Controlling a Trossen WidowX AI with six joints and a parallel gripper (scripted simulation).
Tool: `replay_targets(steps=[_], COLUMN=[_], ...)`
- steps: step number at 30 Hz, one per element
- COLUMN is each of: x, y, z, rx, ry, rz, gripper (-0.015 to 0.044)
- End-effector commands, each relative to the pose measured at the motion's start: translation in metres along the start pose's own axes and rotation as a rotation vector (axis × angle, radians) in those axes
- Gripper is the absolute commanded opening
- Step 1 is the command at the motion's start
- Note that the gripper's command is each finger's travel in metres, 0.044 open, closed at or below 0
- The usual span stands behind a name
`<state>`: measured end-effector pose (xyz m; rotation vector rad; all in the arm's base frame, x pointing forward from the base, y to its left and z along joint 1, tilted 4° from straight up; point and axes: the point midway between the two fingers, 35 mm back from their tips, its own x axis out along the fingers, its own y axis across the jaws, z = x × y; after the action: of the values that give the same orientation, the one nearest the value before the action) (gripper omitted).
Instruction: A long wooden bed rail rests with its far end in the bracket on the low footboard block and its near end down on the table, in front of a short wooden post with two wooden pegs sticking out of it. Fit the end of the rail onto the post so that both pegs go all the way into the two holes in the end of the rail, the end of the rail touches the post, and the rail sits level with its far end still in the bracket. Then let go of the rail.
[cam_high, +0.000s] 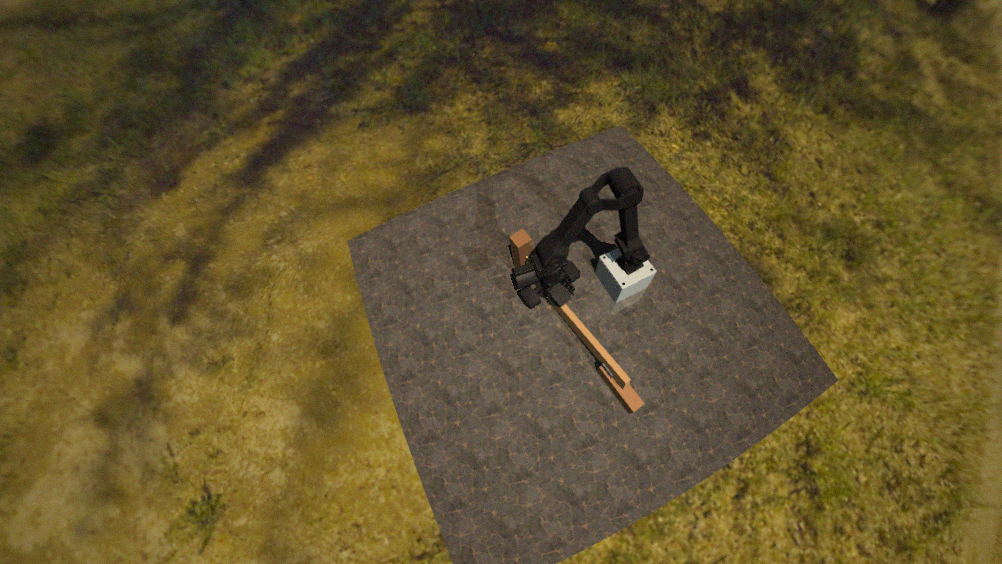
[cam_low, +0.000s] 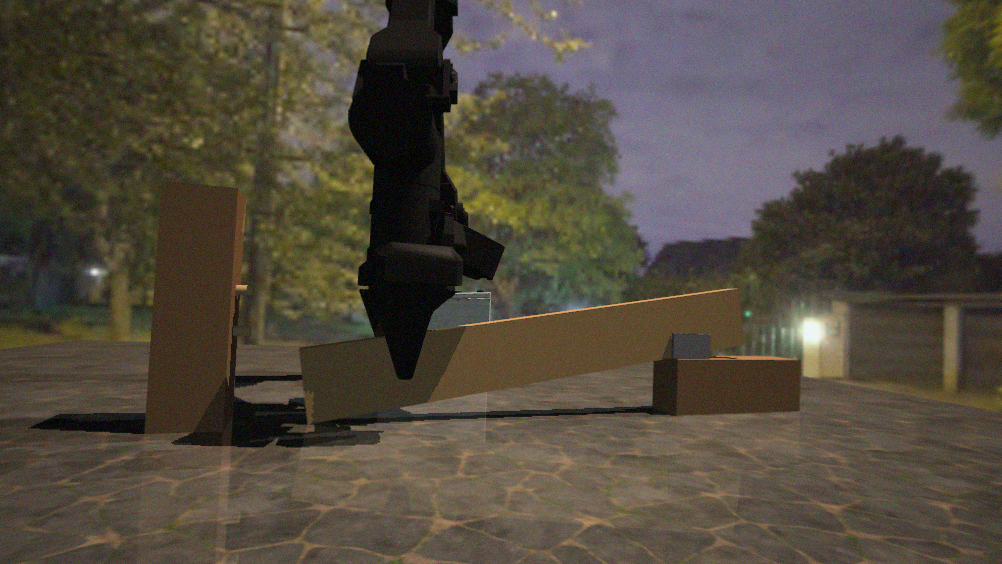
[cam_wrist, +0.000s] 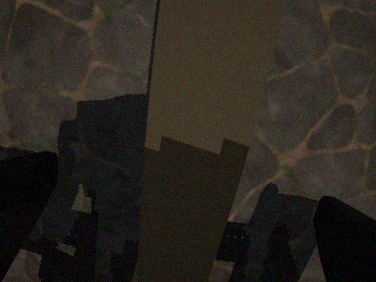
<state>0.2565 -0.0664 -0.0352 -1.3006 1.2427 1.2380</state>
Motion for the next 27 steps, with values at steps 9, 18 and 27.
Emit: replay_targets(steps=[9, 18, 27], x=[0.018, 0.019, 0.019], y=[0.002, 0.002, 0.002], z=[0.001, 0.001, 0.001], rx=[-0.006, -0.006, -0.006], ry=[-0.006, -0.006, -0.006], rz=[-0.002, -0.002, -0.002], gripper=[0.0440, 0.0256, 0.0059])
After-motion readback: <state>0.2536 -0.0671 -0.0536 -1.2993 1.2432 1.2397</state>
